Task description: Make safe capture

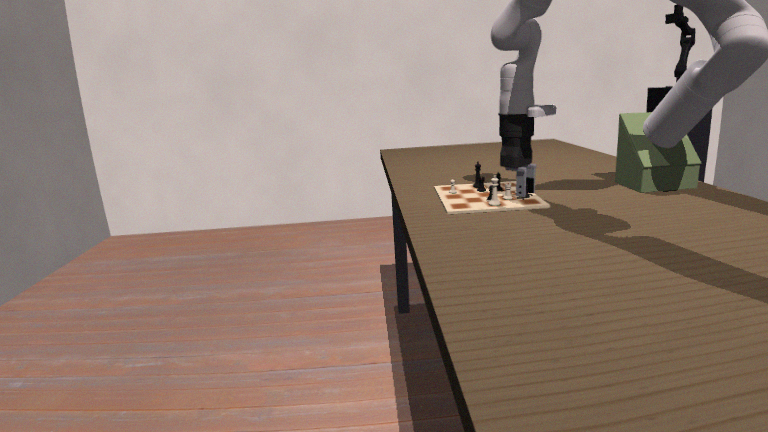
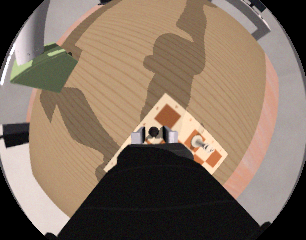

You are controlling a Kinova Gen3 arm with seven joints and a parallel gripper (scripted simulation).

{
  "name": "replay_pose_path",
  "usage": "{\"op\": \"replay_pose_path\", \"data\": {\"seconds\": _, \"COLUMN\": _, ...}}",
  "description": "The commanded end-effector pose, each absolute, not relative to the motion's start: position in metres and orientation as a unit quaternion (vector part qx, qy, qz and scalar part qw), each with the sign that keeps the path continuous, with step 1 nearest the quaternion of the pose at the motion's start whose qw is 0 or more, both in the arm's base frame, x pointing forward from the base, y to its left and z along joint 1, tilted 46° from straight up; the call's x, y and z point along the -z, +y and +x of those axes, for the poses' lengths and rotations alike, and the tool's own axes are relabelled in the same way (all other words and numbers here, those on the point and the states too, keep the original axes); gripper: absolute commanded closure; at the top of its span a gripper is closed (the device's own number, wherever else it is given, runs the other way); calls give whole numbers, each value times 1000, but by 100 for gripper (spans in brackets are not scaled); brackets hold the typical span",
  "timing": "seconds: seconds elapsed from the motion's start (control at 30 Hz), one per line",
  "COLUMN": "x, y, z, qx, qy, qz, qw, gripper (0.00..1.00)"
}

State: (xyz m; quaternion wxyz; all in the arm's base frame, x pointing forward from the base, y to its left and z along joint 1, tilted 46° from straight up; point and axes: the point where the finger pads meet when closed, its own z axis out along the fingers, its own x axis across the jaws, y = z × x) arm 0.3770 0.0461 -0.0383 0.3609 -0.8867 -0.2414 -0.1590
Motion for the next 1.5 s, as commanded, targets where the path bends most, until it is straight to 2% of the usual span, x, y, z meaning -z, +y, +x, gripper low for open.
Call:
{"op": "replay_pose_path", "data": {"seconds": 0.0, "x": 38, "y": 46, "z": 377, "qx": 159, "qy": -241, "qz": -887, "qw": 361, "gripper": 32}}
{"op": "replay_pose_path", "data": {"seconds": 1.07, "x": 38, "y": 46, "z": 377, "qx": 159, "qy": -241, "qz": -887, "qw": 361, "gripper": 32}}
{"op": "replay_pose_path", "data": {"seconds": 1.1, "x": 38, "y": 46, "z": 377, "qx": 159, "qy": -241, "qz": -887, "qw": 361, "gripper": 100}}
{"op": "replay_pose_path", "data": {"seconds": 1.47, "x": 38, "y": 46, "z": 377, "qx": 159, "qy": -241, "qz": -887, "qw": 361, "gripper": 100}}
